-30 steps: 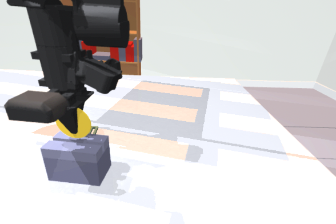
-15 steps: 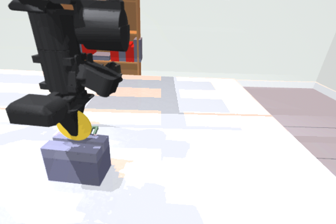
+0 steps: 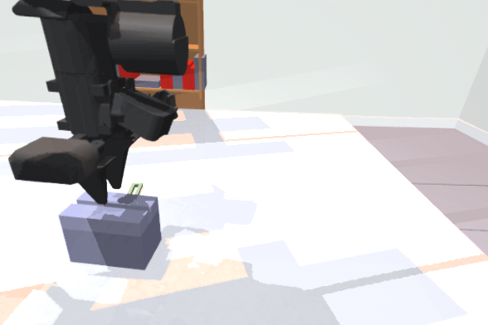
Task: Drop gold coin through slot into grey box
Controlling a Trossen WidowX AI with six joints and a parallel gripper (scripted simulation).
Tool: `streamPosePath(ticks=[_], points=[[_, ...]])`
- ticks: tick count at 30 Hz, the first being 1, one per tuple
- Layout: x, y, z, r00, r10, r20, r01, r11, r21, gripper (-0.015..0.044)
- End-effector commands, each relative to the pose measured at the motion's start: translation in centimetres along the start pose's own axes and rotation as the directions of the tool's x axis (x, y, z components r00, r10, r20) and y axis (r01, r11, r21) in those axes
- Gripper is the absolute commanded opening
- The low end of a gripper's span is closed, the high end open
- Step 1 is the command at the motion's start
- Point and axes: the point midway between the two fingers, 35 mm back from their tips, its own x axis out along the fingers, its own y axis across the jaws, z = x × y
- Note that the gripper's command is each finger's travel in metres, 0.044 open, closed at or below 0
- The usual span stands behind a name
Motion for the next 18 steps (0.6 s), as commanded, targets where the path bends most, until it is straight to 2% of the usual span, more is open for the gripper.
streamPosePath(ticks=[1,10,12,15,18], points=[[0.0,0.0,0.0,1.0,0.0,0.0,0.0,1.0,0.0,0.0161],[-2.0,0.0,0.0,1.0,0.0,0.0,0.0,1.0,0.0,0.0397],[-3.4,0.0,-0.1,1.0,0.0,-0.001,0.0,1.0,0.0,0.044],[-6.0,0.0,-0.4,1.0,0.001,-0.004,-0.001,1.0,0.0,0.044],[-6.1,0.0,-0.4,1.0,0.001,-0.004,-0.001,1.0,0.0,0.044]])
